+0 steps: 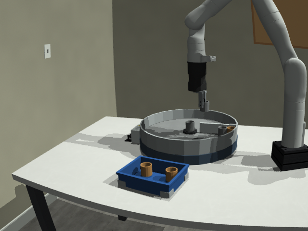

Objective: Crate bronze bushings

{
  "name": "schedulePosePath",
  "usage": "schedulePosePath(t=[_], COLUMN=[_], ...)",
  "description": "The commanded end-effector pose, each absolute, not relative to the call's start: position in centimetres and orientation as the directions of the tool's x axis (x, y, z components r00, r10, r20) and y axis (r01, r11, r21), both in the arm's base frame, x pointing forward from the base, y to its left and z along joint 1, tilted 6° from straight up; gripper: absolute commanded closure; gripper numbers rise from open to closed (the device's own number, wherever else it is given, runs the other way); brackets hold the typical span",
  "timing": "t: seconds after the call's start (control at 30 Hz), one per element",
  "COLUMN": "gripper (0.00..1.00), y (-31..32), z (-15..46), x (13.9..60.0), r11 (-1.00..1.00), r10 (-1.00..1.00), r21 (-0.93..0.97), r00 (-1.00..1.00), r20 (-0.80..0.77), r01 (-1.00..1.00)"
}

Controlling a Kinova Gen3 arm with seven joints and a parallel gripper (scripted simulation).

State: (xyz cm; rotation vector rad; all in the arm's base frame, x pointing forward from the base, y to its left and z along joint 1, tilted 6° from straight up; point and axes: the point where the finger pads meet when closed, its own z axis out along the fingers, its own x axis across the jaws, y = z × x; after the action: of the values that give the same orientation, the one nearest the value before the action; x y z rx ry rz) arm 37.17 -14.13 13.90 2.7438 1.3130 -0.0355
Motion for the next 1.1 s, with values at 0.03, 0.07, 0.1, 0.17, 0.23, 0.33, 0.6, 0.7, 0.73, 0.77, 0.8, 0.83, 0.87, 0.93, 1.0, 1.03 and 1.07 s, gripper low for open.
schedulePosePath(t=[0.03, 0.07, 0.1, 0.17, 0.23, 0.33, 0.6, 0.7, 0.73, 0.77, 0.8, 0.83, 0.87, 0.93, 1.0, 1.03, 1.07], gripper=[1.00, 1.00, 1.00, 1.00, 1.00, 1.00, 1.00, 1.00, 1.00, 1.00, 1.00, 1.00, 1.00, 1.00, 1.00, 1.00, 1.00], y=[-15.0, -15.0, -15.0, -15.0, -15.0, -15.0, -17.9, -17.9, -17.9, -17.9, -17.9, -17.9, -17.9, -17.9, -18.0, -18.1, -18.1], z=[13.3, 13.3, 13.3, 13.3, 13.3, 13.3, 13.8, 13.8, 13.8, 13.8, 13.8, 13.8, 13.8, 13.4, 12.4, 11.9, 11.4], x=[38.3, 38.3, 38.3, 38.3, 38.3, 38.3, 43.5, 43.5, 43.5, 43.5, 43.5, 43.5, 43.5, 43.5, 43.5, 43.5, 43.5], r11=[-0.632, -0.632, -0.632, -0.632, -0.632, -0.632, -0.632, -0.632, -0.632, -0.632, -0.632, -0.632, -0.632, -0.632, -0.632, -0.632, -0.632], r10=[0.768, 0.768, 0.768, 0.768, 0.768, 0.768, 0.768, 0.768, 0.768, 0.768, 0.768, 0.768, 0.768, 0.768, 0.768, 0.768, 0.768], r21=[0.076, 0.076, 0.076, 0.076, 0.076, 0.076, 0.077, 0.077, 0.077, 0.077, 0.077, 0.077, 0.077, 0.078, 0.078, 0.077, 0.077], r00=[0.637, 0.637, 0.637, 0.637, 0.637, 0.637, 0.637, 0.637, 0.637, 0.637, 0.637, 0.637, 0.637, 0.637, 0.637, 0.637, 0.637], r20=[-0.067, -0.067, -0.067, -0.067, -0.067, -0.067, -0.066, -0.066, -0.066, -0.066, -0.066, -0.066, -0.066, -0.066, -0.066, -0.066, -0.066], r01=[0.771, 0.771, 0.771, 0.771, 0.771, 0.771, 0.771, 0.771, 0.771, 0.771, 0.771, 0.771, 0.771, 0.771, 0.771, 0.771, 0.771])
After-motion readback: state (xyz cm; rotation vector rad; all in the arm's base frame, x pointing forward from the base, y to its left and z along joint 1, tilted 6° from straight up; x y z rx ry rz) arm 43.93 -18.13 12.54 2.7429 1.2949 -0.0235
